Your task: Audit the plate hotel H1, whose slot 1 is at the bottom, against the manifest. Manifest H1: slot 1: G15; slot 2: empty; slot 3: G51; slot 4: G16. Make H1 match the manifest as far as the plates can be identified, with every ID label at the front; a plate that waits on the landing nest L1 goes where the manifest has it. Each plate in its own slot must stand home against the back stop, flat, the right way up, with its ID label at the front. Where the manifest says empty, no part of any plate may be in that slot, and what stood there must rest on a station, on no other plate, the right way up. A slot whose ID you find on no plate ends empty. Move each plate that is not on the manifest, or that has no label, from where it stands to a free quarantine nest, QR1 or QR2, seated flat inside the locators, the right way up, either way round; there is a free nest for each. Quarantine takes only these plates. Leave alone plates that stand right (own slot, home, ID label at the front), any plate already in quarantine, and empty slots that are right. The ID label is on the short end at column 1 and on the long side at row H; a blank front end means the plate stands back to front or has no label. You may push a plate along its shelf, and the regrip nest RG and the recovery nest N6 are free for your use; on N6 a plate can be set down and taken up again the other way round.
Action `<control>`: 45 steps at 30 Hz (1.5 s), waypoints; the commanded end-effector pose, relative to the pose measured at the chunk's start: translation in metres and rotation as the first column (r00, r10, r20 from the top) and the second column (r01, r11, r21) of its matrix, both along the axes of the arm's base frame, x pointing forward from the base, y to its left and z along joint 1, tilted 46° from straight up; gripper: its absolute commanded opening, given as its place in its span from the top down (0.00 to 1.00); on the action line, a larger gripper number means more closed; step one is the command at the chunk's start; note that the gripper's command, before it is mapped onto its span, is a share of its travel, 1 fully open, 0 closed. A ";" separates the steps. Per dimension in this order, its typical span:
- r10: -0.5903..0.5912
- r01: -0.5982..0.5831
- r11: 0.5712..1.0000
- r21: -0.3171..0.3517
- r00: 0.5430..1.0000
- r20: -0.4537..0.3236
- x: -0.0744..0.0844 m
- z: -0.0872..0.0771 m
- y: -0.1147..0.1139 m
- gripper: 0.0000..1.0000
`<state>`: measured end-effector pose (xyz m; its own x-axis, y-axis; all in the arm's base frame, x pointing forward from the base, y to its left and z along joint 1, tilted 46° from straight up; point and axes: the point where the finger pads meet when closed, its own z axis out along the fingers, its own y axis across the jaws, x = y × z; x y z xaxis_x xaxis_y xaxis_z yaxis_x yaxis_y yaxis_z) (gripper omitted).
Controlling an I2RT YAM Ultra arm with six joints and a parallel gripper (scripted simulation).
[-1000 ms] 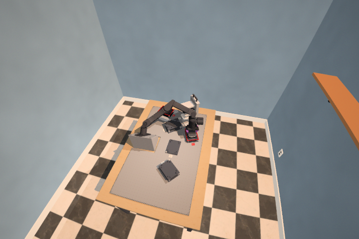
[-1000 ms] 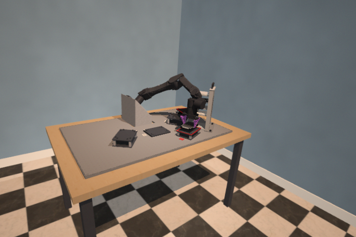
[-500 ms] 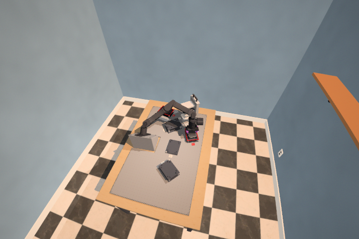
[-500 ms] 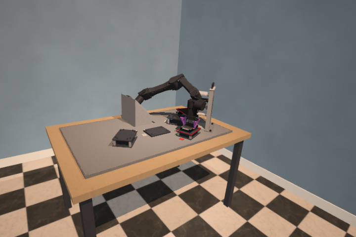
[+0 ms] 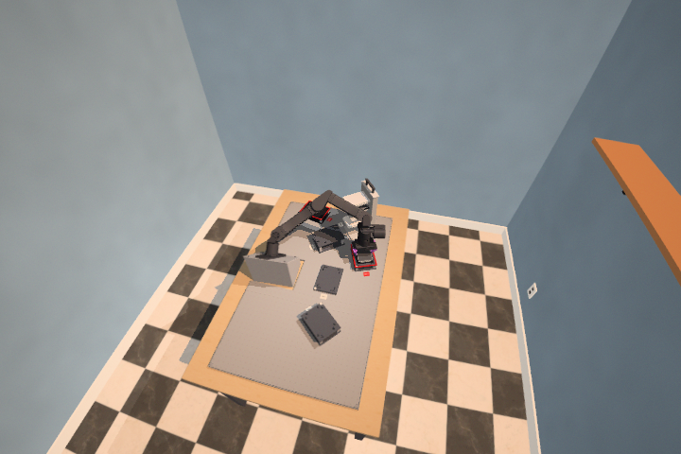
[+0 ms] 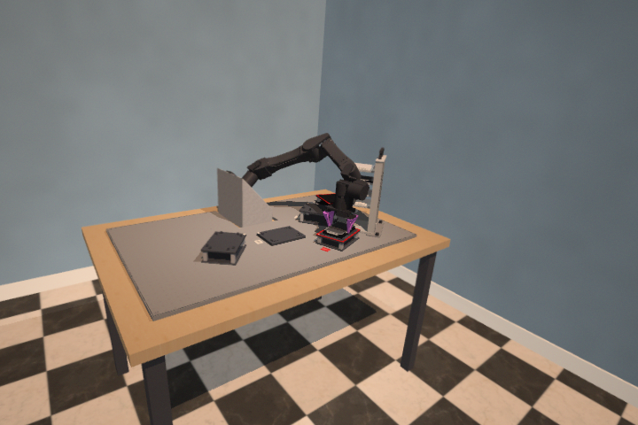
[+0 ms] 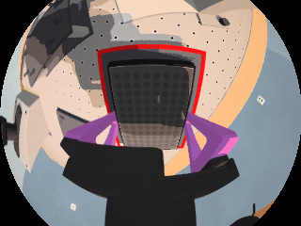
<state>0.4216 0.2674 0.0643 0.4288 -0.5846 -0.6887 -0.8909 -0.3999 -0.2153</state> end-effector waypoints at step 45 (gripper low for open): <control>-0.024 0.024 1.000 0.008 1.000 0.003 0.015 0.039 -0.047 0.00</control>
